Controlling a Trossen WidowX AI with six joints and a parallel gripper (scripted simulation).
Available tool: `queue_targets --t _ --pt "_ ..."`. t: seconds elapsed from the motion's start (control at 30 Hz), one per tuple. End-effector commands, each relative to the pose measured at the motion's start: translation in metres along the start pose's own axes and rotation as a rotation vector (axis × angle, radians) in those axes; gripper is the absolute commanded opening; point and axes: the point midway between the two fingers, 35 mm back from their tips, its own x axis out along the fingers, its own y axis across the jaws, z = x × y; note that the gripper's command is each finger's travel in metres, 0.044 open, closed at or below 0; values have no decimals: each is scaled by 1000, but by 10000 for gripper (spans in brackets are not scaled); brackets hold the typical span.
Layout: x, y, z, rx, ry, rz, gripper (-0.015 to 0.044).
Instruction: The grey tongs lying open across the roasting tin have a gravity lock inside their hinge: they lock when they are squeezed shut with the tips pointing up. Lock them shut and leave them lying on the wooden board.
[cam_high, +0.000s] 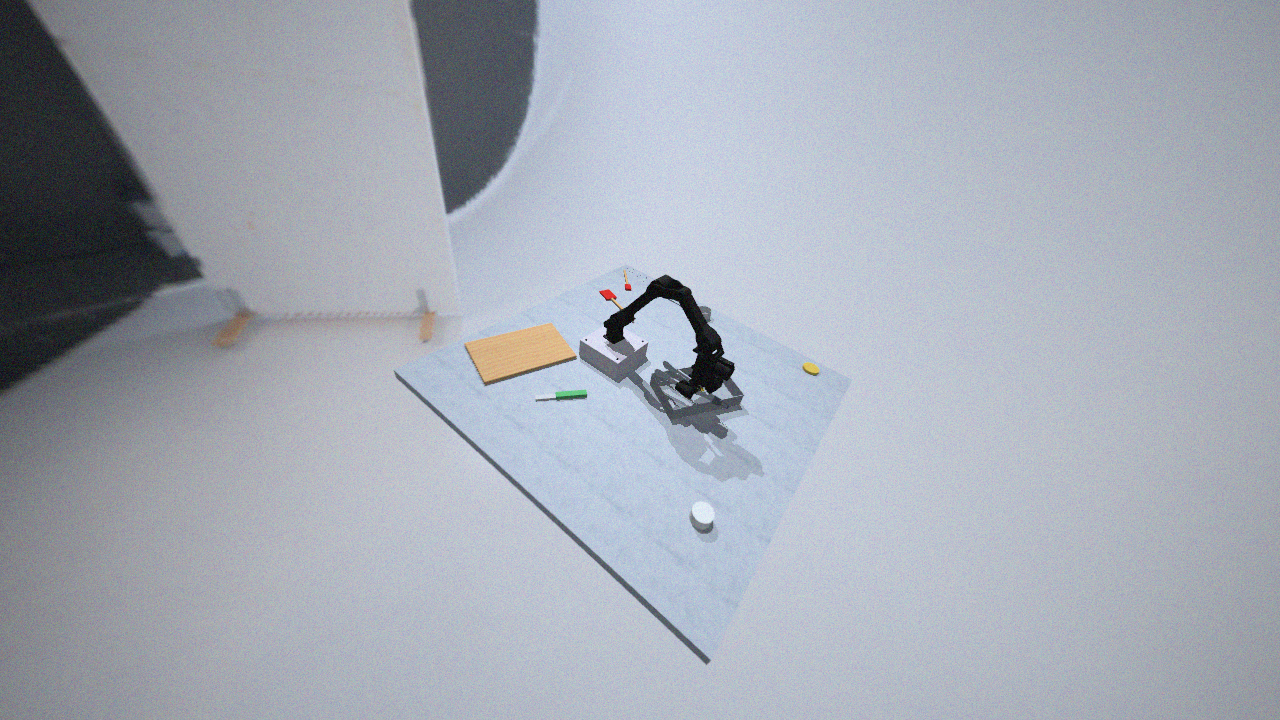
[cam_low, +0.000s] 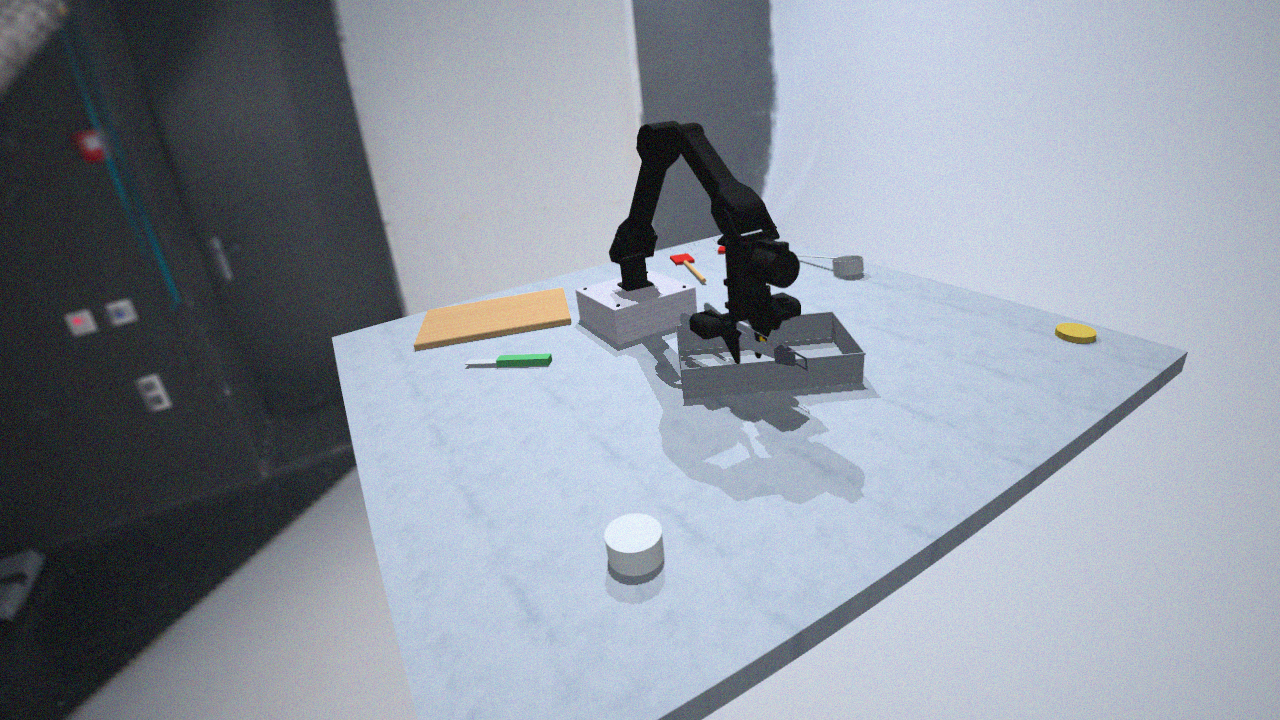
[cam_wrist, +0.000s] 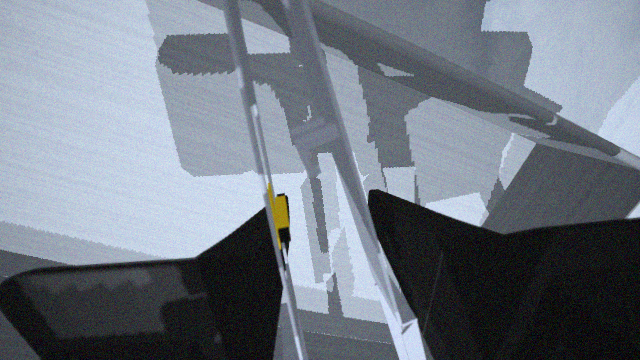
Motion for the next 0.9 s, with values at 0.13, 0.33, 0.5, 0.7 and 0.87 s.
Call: queue_targets --t 0.13,0.33,0.5,0.7,0.87 --pt "-25 1 2 9 8 -1 -102" --pt "-79 1 2 11 11 -6 -150" --pt "-79 1 2 11 11 -6 -150" --pt "-77 -2 2 3 10 -4 -150" --pt "-78 -23 3 -30 8 -7 -150"
